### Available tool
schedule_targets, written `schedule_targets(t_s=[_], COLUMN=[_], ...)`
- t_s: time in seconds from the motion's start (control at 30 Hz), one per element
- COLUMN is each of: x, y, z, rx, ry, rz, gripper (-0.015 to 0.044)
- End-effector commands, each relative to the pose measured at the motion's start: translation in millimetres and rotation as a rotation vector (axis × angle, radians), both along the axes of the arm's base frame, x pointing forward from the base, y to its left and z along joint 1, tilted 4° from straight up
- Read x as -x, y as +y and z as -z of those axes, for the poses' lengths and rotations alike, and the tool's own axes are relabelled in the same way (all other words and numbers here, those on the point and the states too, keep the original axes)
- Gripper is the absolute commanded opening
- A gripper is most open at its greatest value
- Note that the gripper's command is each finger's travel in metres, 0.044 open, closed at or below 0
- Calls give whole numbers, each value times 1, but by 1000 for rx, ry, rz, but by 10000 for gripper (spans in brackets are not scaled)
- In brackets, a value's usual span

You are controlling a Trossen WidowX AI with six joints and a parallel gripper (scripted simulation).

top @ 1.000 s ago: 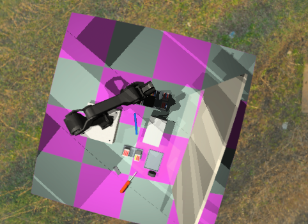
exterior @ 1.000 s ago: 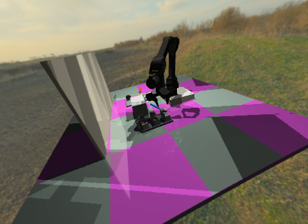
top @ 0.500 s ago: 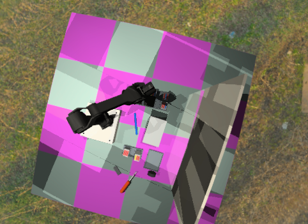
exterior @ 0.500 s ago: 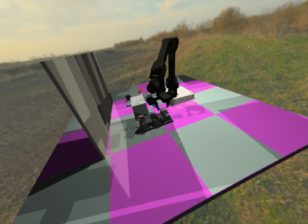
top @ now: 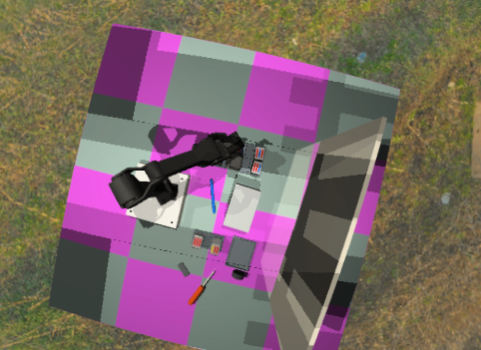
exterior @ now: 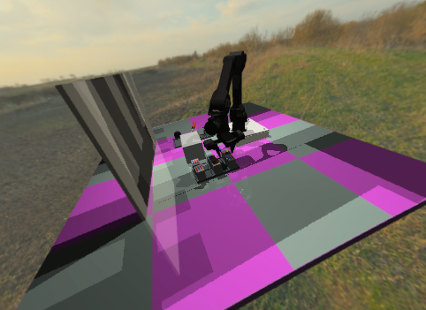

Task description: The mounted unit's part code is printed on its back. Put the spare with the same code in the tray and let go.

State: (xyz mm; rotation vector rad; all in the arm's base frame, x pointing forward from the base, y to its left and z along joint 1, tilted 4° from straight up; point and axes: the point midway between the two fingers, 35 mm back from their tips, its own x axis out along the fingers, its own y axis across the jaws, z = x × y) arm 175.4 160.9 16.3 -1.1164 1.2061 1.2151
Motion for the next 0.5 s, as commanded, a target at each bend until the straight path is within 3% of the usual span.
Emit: schedule_targets(t_s=[0.0, 0.47], x=[3, 5], y=[-2, -2], z=[10, 18], rx=[6, 6], ry=[12, 12], rz=[6, 6], gripper=[300, 300])
